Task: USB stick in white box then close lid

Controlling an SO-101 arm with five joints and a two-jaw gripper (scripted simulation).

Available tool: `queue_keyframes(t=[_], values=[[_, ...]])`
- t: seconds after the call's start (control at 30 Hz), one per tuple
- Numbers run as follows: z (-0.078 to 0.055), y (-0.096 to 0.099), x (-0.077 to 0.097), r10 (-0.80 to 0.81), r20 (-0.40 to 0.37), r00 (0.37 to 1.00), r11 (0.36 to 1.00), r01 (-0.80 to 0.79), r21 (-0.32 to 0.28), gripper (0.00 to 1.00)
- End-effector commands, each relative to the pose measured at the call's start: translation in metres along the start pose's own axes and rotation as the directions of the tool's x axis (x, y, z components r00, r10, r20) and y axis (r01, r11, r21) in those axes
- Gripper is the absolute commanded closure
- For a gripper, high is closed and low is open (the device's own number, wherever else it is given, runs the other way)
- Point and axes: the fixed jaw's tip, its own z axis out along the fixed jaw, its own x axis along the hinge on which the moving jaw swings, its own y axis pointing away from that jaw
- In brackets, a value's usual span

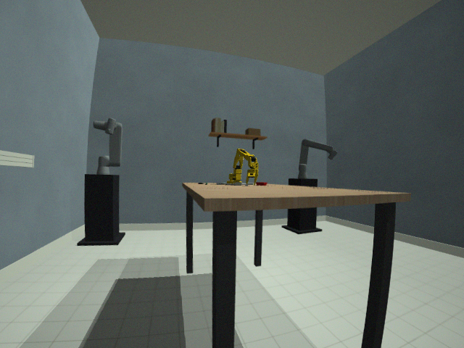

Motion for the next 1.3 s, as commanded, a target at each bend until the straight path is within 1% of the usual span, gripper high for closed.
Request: queue_keyframes(t=[0.0,1.27], values=[[0.0071,-0.0029,0.0049,0.004,-0.023,1.000,1.000,-0.003,0.018,0.78],[0.0071,-0.0029,0.0049,0.004,-0.023,1.000,1.000,-0.003,0.018,0.73]])
